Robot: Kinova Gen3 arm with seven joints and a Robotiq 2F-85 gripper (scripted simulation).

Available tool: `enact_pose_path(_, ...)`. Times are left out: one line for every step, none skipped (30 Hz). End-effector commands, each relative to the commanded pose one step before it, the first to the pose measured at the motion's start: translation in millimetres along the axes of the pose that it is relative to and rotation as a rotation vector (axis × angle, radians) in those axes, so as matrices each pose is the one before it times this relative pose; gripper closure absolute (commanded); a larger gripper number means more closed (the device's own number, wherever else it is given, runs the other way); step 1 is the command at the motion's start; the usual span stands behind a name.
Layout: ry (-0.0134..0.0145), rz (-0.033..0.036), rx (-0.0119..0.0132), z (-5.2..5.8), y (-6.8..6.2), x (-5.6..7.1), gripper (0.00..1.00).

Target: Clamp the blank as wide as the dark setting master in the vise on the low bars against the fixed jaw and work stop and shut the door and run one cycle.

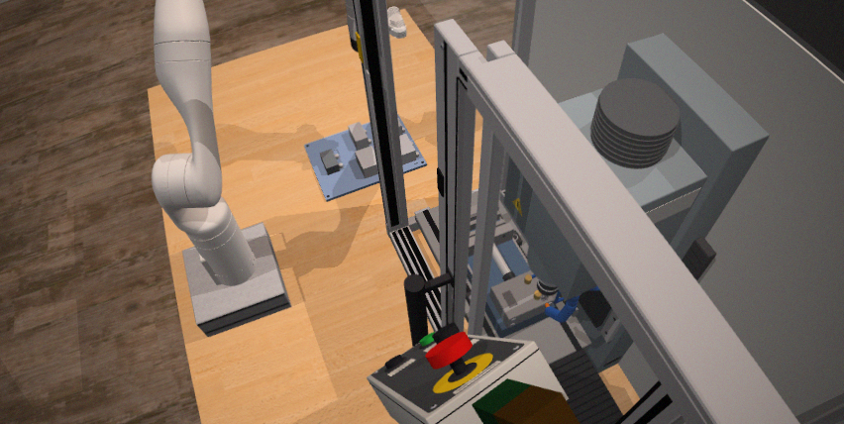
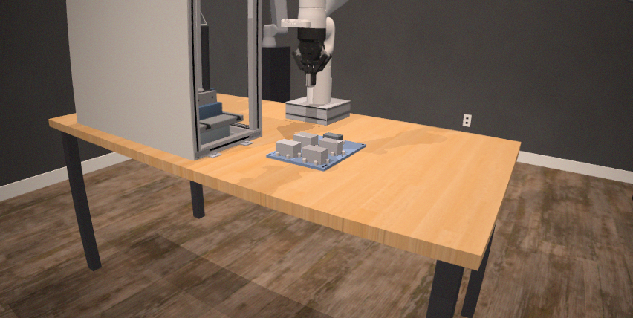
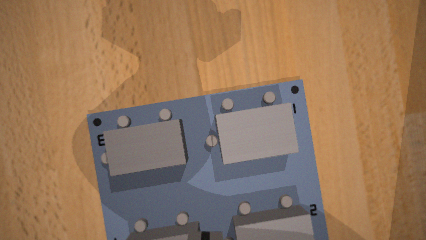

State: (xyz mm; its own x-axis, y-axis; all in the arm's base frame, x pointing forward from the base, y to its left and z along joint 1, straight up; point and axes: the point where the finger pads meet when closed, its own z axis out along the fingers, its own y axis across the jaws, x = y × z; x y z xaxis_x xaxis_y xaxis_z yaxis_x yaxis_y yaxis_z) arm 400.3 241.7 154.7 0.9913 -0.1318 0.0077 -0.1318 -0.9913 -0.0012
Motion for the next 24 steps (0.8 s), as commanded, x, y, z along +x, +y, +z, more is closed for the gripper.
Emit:
enact_pose_path(-0.00365,-0.01608,0.00524,-5.16,-1.91,-5.62,0.90)
enact_pose_path(0.00000,0.00000,0.00000,0.00,0.00,0.00,0.90)
enact_pose_path(0.00000,0.00000,0.00000,0.00,0.00,0.00,0.90)
enact_pose_path(0.00000,0.00000,0.00000,0.00,0.00,0.00,0.90)
enact_pose_path(0.00000,0.00000,0.00000,0.00,0.00,0.00,0.90)
enact_pose_path(0.00444,0.00819,0.00242,-6.15,6.11,-2.29,0.90)
enact_pose_path(-0.00114,-0.00205,-0.00064,-7.75,6.87,-6.06,0.90)
enact_pose_path(-0.00114,-0.00205,-0.00064,-7.74,6.86,-6.08,0.90)
enact_pose_path(-0.00114,-0.00205,-0.00064,-7.73,6.86,-6.11,0.90)
enact_pose_path(-0.00114,-0.00205,-0.00064,-7.71,6.85,-6.13,0.90)
enact_pose_path(0.00000,0.00000,0.00000,0.00,0.00,0.00,0.90)
enact_pose_path(0.00000,0.00000,0.00000,0.00,0.00,0.00,0.90)
enact_pose_path(0.00000,0.00000,0.00000,0.00,0.00,0.00,0.90)
enact_pose_path(0.00000,0.00000,0.00000,0.00,0.00,0.00,0.90)
enact_pose_path(0.00000,0.00000,0.00000,0.00,0.00,0.00,0.90)
enact_pose_path(0.00000,0.00000,0.00000,0.00,0.00,0.00,0.90)
enact_pose_path(0.00000,0.00000,0.00000,0.00,0.00,0.00,0.90)
enact_pose_path(0.00000,0.00000,0.00000,0.00,0.00,0.00,0.90)
enact_pose_path(0.00000,0.00000,0.00000,0.00,0.00,0.00,0.90)
enact_pose_path(0.00000,0.00000,0.00000,0.00,0.00,0.00,0.90)
enact_pose_path(0.00000,0.00000,0.00000,0.00,0.00,0.00,0.90)
enact_pose_path(0.00000,0.00000,0.00000,0.00,0.00,0.00,0.90)
enact_pose_path(0.00523,0.00366,0.00248,-6.34,5.82,-2.13,0.90)
enact_pose_path(-0.00134,-0.00091,-0.00066,-7.71,6.80,-6.18,0.90)
